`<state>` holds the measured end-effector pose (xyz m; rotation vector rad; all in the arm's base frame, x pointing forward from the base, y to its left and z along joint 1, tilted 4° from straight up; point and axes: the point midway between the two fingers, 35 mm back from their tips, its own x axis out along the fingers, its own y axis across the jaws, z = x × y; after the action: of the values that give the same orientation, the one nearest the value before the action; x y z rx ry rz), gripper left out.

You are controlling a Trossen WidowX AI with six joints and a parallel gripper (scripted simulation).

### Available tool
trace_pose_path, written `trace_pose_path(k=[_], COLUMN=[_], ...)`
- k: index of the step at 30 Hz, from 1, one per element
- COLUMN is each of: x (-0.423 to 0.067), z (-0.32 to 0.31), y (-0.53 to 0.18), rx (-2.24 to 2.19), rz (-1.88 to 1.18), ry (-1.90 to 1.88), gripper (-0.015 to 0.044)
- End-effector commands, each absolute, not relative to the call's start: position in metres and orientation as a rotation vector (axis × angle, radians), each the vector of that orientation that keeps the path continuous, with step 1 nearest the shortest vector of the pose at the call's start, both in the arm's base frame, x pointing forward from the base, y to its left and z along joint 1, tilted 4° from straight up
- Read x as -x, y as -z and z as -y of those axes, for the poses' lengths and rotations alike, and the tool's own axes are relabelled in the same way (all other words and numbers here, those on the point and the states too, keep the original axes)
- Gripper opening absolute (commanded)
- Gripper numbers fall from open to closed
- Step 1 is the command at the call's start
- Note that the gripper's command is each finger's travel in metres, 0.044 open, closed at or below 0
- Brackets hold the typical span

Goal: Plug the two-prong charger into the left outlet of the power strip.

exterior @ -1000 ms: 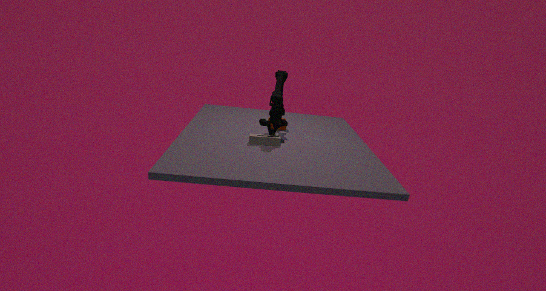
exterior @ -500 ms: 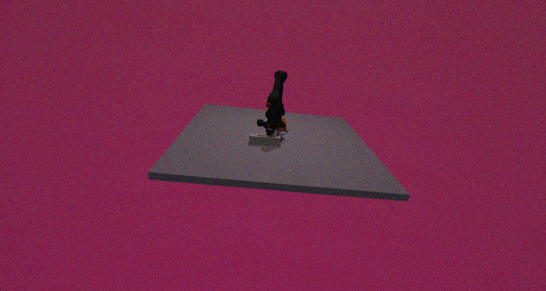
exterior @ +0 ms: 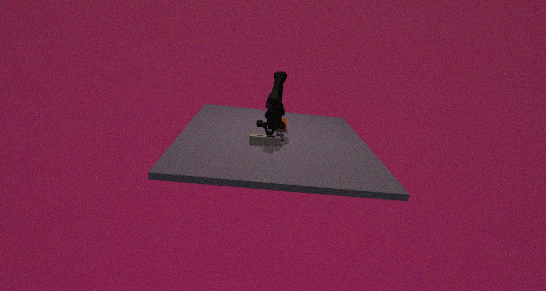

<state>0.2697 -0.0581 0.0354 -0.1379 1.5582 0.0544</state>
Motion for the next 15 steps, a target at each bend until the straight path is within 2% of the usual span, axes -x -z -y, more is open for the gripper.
trace_pose_path(k=[1, 15], x=[-0.276, -0.292], z=[0.058, 0.059], y=[-0.037, -0.037], rx=[0.125, 0.103], rz=[-1.555, -1.554], ry=[-0.050, -0.031], gripper=[0.0000, 0.0000])
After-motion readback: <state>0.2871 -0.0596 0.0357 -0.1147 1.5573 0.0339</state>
